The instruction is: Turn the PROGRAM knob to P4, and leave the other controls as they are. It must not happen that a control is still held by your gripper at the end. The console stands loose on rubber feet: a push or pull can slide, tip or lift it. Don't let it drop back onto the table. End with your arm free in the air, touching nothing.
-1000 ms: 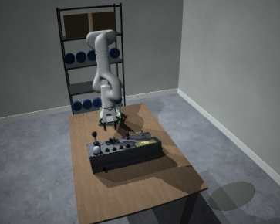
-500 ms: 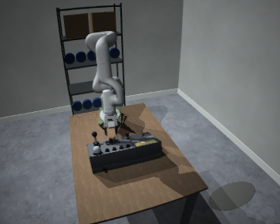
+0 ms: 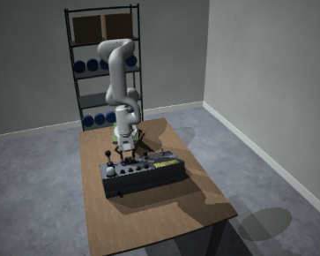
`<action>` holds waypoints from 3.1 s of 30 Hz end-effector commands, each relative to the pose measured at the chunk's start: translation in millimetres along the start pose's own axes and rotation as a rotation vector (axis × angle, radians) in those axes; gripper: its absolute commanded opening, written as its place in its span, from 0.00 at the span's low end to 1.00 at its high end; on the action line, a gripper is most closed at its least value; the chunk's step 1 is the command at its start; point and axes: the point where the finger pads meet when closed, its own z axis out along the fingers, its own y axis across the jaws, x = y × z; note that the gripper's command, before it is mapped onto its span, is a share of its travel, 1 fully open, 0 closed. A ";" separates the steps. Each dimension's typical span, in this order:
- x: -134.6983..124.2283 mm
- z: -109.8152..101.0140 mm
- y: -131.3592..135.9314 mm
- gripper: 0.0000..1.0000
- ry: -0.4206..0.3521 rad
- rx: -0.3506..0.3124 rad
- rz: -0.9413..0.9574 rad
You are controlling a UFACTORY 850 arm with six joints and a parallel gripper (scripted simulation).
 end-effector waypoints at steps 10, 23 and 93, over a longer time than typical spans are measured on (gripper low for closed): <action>1.2 5.3 1.2 0.76 0.013 0.026 0.002; 1.3 5.4 1.2 0.76 0.013 0.026 0.002; 2.0 10.1 1.2 0.00 0.013 0.026 0.012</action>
